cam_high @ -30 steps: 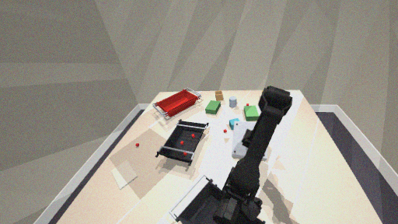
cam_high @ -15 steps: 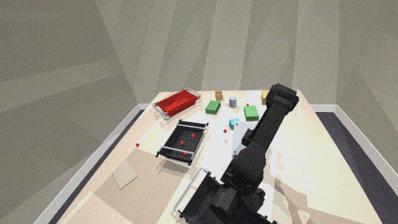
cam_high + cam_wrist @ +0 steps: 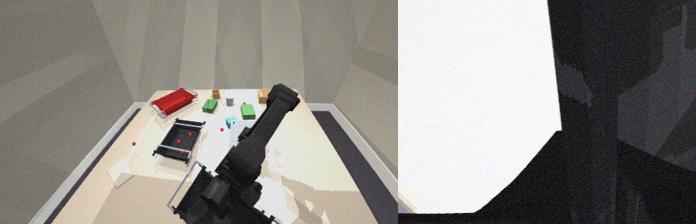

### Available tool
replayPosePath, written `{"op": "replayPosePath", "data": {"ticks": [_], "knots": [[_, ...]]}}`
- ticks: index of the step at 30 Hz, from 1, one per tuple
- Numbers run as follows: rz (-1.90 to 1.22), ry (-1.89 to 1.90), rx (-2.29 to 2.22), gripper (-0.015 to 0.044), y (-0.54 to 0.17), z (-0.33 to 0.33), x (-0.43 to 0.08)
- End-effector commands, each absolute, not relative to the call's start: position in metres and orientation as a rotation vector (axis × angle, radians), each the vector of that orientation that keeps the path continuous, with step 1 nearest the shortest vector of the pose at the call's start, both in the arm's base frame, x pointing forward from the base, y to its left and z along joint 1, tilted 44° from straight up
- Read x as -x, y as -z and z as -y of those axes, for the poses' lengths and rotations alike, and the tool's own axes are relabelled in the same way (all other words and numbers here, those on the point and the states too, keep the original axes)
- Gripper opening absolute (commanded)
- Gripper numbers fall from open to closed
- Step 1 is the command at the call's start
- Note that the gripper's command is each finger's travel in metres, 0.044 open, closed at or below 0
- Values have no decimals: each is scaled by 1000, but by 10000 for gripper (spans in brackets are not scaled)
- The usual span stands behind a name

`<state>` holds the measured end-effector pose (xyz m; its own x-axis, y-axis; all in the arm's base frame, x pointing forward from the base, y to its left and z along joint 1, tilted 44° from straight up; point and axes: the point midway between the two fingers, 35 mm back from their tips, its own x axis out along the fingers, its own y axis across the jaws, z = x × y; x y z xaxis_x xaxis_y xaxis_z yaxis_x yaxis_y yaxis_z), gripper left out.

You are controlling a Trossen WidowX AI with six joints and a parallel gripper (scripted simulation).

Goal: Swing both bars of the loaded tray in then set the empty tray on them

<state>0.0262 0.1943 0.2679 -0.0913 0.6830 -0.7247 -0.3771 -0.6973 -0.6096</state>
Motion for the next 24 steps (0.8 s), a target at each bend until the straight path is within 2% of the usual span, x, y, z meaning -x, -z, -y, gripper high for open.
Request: {"op": "replayPosePath", "data": {"ticks": [1,24], "knots": [[372,-1848,1455,0,-290,-181,-29],[374,-1847,1453,0,-305,-167,-27]]}}
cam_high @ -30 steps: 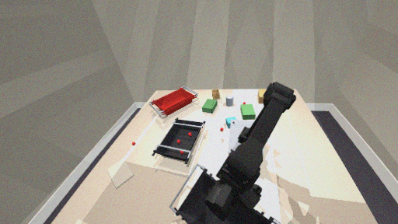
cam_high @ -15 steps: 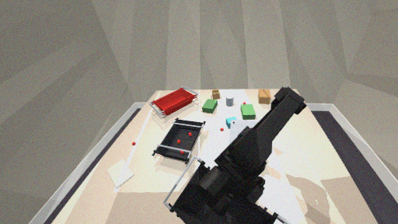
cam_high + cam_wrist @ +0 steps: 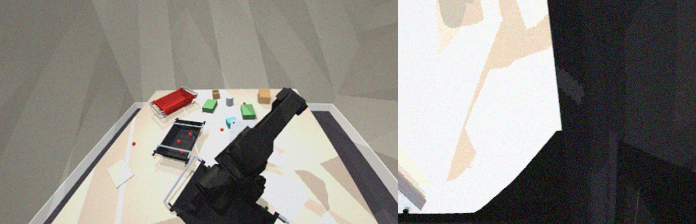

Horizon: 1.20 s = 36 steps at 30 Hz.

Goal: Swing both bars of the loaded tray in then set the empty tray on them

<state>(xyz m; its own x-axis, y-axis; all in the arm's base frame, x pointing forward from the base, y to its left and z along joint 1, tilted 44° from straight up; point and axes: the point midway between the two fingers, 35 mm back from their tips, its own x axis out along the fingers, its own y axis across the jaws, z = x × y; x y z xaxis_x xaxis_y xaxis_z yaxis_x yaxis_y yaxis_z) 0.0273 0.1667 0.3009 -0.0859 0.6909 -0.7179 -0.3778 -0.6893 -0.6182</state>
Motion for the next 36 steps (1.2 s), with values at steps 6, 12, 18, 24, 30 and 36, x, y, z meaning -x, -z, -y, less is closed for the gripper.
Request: {"op": "replayPosePath", "data": {"ticks": [6,12,18,24,30,36], "knots": [[374,-1847,1453,0,-305,-167,-27],[365,-1846,1454,0,-305,-167,-29],[287,-1839,1457,0,-301,-174,-46],[208,-1832,1453,0,-296,-179,-65],[130,-1825,1443,0,-291,-183,-84],[54,-1818,1427,0,-285,-184,-104]]}}
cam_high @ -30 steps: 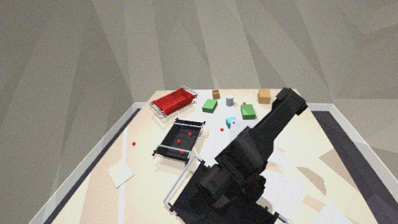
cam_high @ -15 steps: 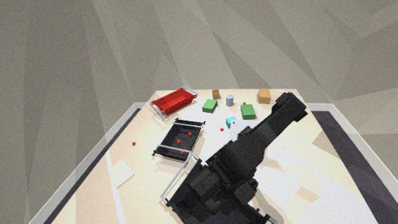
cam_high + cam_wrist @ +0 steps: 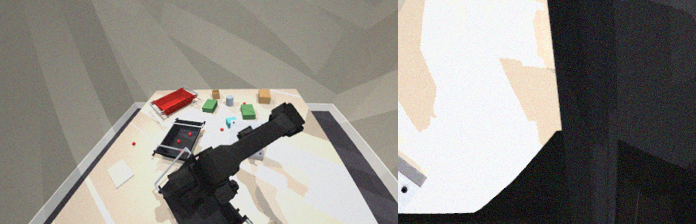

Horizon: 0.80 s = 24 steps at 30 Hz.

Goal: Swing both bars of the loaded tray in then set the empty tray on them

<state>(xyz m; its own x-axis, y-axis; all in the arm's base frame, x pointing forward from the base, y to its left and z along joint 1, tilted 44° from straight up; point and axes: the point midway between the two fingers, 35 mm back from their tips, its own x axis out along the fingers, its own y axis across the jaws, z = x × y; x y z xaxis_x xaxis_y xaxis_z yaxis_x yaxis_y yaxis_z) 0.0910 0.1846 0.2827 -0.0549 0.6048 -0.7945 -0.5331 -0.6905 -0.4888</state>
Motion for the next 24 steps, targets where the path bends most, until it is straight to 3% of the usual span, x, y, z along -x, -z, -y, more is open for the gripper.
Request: {"op": "replayPosePath", "data": {"ticks": [1,24], "knots": [[41,-1817,1423,0,-283,-184,-108],[-224,-1784,1303,0,-254,-168,-187]]}}
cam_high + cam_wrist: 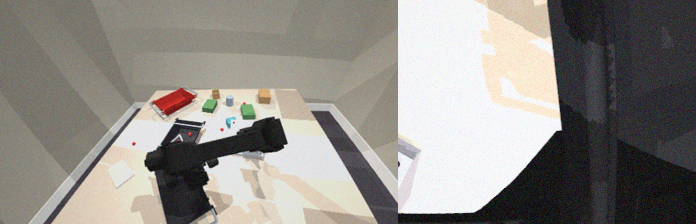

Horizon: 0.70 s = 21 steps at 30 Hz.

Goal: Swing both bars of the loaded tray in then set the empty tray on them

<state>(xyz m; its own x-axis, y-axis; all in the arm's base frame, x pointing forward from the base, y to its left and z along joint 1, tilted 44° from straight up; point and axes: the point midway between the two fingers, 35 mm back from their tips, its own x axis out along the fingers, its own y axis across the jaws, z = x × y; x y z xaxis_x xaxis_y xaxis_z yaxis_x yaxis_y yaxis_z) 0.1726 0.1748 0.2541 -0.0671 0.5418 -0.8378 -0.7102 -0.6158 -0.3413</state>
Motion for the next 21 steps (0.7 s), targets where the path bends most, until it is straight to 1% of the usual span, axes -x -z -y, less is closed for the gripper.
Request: {"op": "replayPosePath", "data": {"ticks": [1,21], "knots": [[-234,-1783,1296,0,-252,-167,-191],[-417,-1739,1132,0,-219,-126,-254]]}}
